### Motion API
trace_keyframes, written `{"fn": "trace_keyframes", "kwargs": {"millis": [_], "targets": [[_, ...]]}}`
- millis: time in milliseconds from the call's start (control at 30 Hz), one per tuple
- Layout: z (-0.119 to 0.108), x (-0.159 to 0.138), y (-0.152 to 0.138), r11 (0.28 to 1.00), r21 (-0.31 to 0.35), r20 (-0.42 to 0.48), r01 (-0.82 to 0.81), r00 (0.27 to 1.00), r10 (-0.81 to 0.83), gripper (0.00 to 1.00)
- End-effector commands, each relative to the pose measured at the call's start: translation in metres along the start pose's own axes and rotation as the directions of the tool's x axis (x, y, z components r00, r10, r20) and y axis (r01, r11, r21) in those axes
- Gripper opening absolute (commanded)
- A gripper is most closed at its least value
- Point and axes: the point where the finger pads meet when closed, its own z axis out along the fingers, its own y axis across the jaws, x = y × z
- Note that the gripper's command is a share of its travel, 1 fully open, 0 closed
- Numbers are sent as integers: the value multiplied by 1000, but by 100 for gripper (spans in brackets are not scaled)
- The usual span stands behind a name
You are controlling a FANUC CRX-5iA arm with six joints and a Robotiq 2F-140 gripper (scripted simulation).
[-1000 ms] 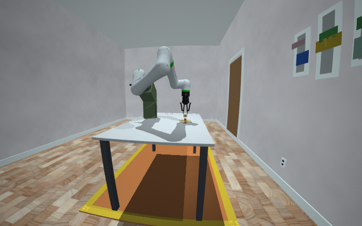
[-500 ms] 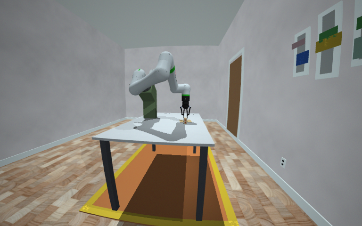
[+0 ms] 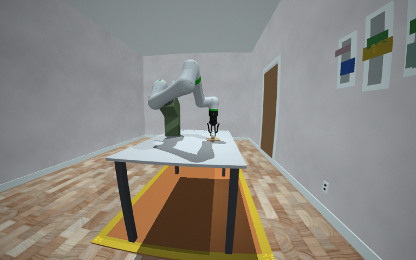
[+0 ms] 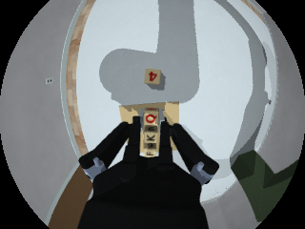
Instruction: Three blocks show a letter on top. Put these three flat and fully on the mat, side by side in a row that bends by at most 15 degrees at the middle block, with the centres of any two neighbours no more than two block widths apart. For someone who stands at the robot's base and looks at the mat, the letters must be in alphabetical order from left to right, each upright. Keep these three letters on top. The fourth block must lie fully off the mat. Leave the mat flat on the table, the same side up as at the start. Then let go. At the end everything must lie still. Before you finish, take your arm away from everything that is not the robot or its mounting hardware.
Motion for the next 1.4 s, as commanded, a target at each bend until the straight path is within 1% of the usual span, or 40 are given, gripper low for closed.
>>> {"fn": "trace_keyframes", "kwargs": {"millis": [0, 1367], "targets": [[0, 0, 0, 1000, 0, 0, 0, 1000, 0, 16], [4, 0, 0, 1000, 0, 0, 0, 1000, 0, 16]]}}
